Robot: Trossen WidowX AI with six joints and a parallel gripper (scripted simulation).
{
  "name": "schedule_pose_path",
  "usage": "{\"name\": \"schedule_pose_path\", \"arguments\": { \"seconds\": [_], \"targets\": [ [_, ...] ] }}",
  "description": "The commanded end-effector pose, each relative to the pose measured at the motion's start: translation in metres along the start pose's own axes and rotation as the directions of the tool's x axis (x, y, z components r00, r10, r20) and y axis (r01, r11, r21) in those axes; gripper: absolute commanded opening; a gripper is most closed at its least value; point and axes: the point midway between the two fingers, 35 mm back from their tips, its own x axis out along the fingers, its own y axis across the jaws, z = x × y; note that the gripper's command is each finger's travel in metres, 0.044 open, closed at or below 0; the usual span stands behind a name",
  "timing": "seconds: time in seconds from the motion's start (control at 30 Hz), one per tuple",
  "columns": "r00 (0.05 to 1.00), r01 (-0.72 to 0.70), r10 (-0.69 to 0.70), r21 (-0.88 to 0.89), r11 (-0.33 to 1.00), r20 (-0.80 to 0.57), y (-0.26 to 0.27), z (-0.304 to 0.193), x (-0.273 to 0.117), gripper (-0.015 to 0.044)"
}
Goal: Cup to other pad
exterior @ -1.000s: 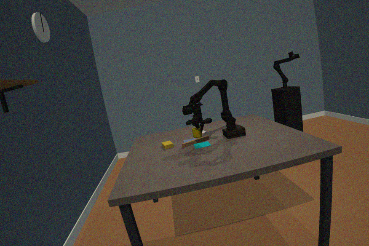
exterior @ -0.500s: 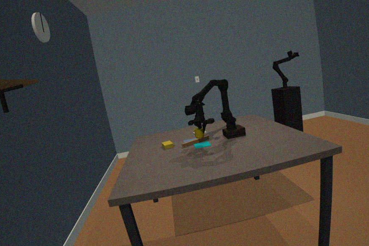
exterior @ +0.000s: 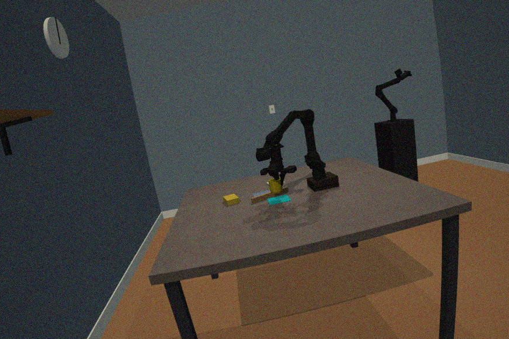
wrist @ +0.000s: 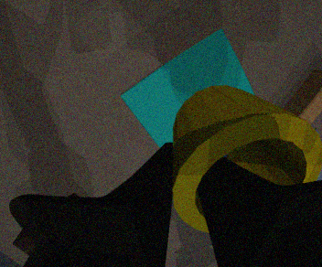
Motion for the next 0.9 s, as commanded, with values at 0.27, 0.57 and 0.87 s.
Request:
{"name": "schedule_pose_path", "arguments": {
  "seconds": [0.27, 0.57, 0.87],
  "targets": [
    [1.0, -0.003, 0.003, 0.004, 1.0, -0.01, 0.002, -0.001, 0.018, 0.0],
    [1.0, -0.003, 0.003, 0.004, 1.0, -0.01, 0.004, -0.001, 0.031, 0.0],
    [1.0, -0.003, 0.003, 0.004, 1.0, -0.01, 0.005, -0.001, 0.04, 0.0]
  ]
}}
